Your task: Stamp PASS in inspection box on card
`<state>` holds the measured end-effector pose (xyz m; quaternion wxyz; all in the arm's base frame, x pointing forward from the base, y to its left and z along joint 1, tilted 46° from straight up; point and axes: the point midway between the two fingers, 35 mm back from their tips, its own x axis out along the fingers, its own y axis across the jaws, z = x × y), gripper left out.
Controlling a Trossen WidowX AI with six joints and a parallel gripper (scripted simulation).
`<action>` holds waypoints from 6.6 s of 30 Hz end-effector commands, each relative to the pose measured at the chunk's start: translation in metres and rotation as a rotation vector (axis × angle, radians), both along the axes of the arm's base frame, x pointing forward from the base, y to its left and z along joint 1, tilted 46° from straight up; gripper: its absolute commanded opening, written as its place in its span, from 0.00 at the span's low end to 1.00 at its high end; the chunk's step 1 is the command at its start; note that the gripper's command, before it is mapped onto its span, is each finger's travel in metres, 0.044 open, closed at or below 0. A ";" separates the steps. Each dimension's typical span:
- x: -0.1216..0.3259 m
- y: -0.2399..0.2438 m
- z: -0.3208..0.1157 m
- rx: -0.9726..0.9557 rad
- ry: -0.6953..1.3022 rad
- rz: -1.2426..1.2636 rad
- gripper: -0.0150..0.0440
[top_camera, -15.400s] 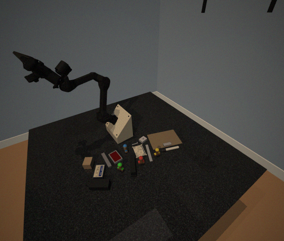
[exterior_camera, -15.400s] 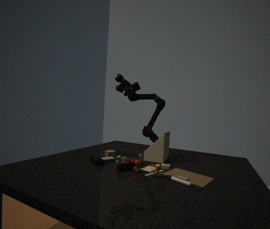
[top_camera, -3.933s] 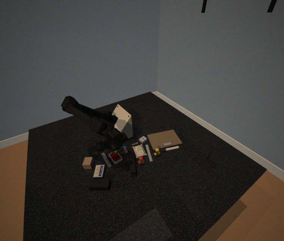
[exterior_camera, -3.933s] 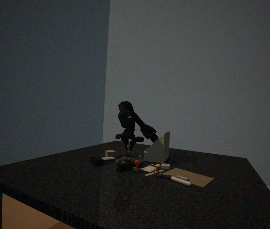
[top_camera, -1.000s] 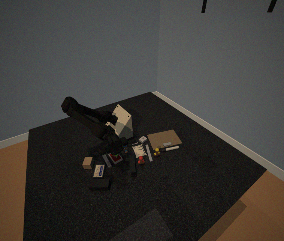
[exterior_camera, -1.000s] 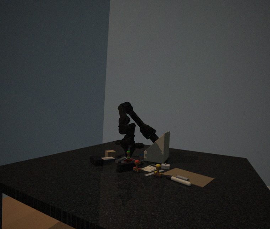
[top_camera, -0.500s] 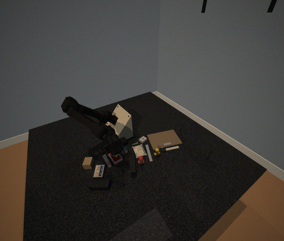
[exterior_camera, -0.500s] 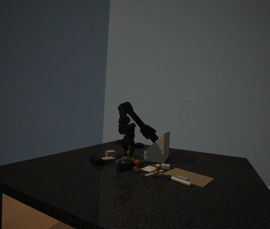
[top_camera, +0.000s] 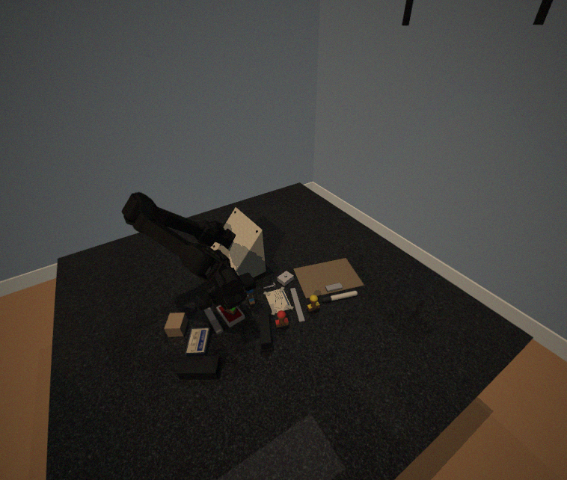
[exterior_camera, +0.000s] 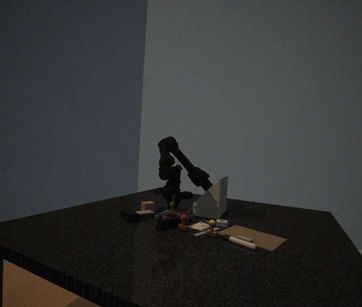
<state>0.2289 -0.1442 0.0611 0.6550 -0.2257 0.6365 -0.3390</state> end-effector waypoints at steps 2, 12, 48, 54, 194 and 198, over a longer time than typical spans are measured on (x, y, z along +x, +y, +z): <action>0.000 -0.002 0.000 -0.003 0.002 -0.002 0.25; 0.000 -0.001 0.000 -0.003 0.002 -0.002 0.25; 0.000 0.004 0.005 -0.002 0.002 -0.002 0.25; 0.000 0.006 0.007 -0.002 0.002 -0.002 0.25; 0.072 0.121 -0.099 -0.050 -0.840 -0.811 0.25; 0.072 0.119 -0.101 -0.051 -0.840 -0.810 0.25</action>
